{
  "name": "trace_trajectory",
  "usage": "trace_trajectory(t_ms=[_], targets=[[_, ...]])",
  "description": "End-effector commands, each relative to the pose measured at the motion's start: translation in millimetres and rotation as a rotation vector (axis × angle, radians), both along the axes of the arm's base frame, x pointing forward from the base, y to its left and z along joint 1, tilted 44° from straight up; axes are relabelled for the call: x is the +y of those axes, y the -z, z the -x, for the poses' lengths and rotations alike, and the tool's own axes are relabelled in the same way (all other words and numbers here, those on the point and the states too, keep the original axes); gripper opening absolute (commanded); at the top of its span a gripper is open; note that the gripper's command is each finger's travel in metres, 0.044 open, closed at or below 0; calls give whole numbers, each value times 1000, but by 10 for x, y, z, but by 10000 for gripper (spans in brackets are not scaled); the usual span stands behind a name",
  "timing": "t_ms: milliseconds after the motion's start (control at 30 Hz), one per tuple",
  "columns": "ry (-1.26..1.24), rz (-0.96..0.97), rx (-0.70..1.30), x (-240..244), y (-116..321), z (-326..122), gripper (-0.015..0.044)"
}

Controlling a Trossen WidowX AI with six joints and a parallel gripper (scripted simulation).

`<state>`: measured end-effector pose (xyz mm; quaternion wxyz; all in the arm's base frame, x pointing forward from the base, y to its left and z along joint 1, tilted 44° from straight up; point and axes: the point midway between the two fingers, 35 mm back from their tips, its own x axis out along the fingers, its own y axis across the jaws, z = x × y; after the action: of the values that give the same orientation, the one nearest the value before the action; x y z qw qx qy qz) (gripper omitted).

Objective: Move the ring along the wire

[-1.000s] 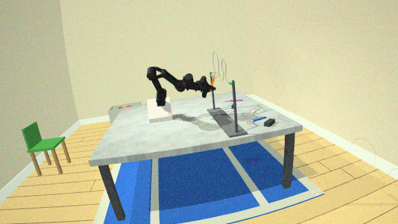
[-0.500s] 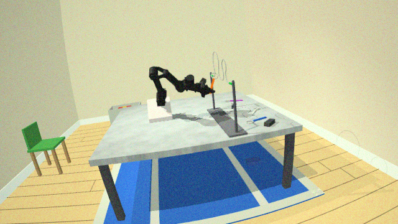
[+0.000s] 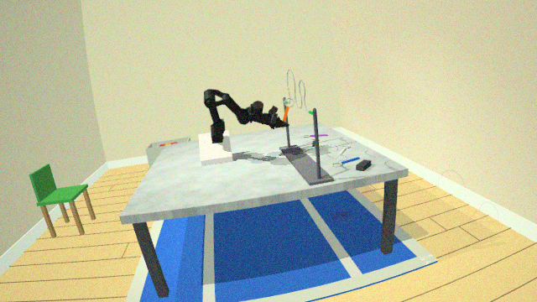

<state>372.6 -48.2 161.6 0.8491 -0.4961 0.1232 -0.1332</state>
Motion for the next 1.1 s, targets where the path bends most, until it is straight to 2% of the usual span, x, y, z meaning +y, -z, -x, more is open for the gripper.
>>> trace_trajectory(t_ms=[0, 433, 1067], targets=[[1, -68, 14, 58, 128, 9, -150], [-2, -219, 24, 257, 353, 19, -150], [-4, -265, 27, 431, 523, 29, -150]])
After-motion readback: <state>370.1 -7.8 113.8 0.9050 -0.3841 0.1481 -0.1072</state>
